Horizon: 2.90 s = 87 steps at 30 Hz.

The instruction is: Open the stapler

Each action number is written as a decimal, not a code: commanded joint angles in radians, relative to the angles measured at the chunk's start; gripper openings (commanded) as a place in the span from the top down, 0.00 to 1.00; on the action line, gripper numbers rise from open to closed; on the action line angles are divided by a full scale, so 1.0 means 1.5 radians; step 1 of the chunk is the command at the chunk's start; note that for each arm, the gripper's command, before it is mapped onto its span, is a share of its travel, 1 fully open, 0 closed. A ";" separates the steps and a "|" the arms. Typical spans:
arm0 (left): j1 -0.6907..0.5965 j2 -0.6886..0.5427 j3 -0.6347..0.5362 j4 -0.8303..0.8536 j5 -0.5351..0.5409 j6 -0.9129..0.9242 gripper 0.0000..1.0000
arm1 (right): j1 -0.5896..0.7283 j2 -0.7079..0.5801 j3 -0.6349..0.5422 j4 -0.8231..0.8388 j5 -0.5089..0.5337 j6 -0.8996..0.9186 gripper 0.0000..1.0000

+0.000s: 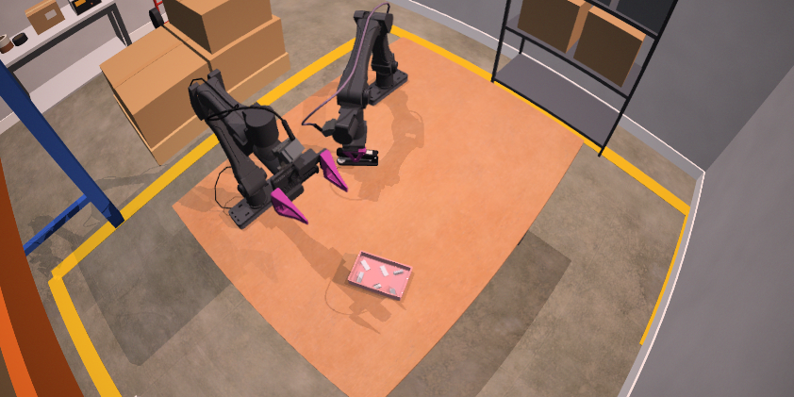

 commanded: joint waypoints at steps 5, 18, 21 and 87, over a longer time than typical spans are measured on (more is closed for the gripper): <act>-0.002 -0.036 -0.011 0.011 0.011 -0.005 0.41 | -0.002 -0.010 0.001 0.005 -0.004 -0.004 0.00; -0.012 -0.065 0.032 -0.050 0.011 -0.010 0.18 | -0.002 -0.010 0.001 0.005 -0.004 -0.004 0.00; -0.012 -0.068 0.039 -0.060 0.011 -0.011 0.07 | -0.002 -0.010 0.001 0.005 -0.004 -0.004 0.00; -0.012 -0.399 -0.320 0.270 -0.014 -0.996 0.00 | -0.002 -0.010 0.001 0.005 -0.004 -0.004 0.00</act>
